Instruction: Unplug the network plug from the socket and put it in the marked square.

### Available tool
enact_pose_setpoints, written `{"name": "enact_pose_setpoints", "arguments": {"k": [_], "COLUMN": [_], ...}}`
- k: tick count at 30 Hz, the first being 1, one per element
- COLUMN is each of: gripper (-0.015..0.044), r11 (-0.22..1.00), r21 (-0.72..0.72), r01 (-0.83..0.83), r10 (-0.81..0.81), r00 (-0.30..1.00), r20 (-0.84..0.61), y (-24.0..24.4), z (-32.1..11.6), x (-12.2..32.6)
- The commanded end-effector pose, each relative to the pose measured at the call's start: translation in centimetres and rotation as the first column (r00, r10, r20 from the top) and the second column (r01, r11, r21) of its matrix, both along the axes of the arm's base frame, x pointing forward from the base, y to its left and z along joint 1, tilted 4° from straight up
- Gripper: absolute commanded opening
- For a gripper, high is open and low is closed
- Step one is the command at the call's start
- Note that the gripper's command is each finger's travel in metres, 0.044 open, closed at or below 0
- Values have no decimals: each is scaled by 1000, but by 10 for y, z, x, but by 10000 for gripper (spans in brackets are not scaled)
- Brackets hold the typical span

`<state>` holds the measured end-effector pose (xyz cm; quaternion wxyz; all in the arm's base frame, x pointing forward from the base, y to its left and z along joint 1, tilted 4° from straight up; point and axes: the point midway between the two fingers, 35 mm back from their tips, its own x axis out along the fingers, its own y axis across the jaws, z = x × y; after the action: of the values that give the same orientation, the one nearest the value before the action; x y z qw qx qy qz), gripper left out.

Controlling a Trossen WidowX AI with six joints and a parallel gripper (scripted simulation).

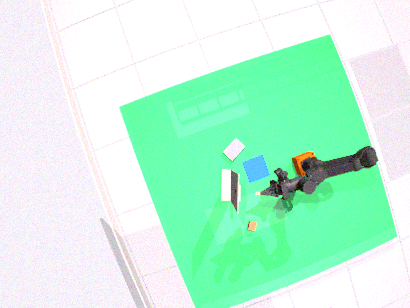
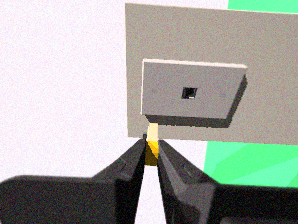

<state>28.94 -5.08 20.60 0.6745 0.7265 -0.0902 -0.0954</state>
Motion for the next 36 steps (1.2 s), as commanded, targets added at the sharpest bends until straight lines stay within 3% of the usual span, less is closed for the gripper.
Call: {"name": "enact_pose_setpoints", "arguments": {"k": [1, 5, 17, 36], "gripper": [0, 0, 0, 0], "r11": [1000, 1000, 999, 965], "r21": [-2, -2, 32, 206], "r01": [-5, -2, 43, 164], "r10": [5, 2, -29, 48], "r00": [1000, 1000, 939, 662], "r20": [8, -11, -343, -748], "y": [1, -1, -28, -52], "z": [9, 6, -64, -163], "x": [-4, -4, -4, -49]}}
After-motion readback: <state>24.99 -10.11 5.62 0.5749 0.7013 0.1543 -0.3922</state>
